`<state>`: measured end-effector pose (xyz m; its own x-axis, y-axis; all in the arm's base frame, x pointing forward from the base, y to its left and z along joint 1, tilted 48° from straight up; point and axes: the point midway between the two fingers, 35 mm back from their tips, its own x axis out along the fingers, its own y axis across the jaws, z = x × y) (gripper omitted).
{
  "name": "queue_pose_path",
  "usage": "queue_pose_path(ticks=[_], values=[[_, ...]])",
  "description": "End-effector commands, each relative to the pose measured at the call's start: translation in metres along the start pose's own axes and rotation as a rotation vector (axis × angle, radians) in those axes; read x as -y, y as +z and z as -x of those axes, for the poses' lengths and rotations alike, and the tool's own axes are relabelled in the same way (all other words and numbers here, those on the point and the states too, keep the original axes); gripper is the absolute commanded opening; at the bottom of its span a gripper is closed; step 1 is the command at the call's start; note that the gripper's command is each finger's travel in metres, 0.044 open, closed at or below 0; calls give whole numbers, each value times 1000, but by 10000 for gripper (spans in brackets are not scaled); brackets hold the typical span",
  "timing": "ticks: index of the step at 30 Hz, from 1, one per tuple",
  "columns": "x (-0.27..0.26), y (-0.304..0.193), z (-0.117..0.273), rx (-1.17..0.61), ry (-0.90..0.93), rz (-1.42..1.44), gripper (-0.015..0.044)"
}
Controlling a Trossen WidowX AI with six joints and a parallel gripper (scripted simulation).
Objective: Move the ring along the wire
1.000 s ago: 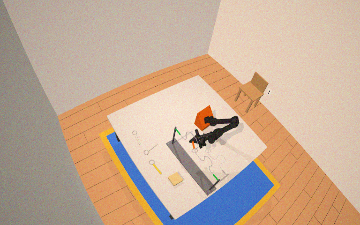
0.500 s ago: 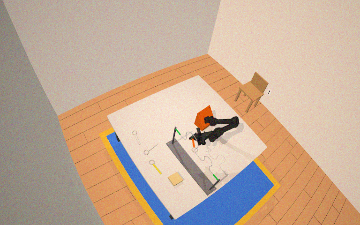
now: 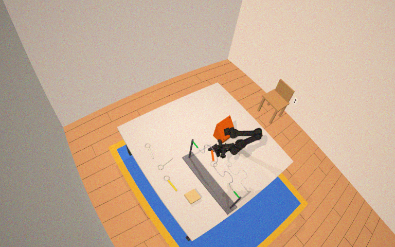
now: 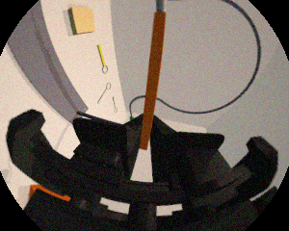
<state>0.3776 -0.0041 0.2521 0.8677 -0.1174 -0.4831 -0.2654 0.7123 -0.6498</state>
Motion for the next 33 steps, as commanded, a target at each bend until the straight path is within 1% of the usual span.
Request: queue_pose_path(ticks=[1,33], values=[[13,2,2,-5,-41,45,-150],[53,10,12,-33,-159,259,-150]])
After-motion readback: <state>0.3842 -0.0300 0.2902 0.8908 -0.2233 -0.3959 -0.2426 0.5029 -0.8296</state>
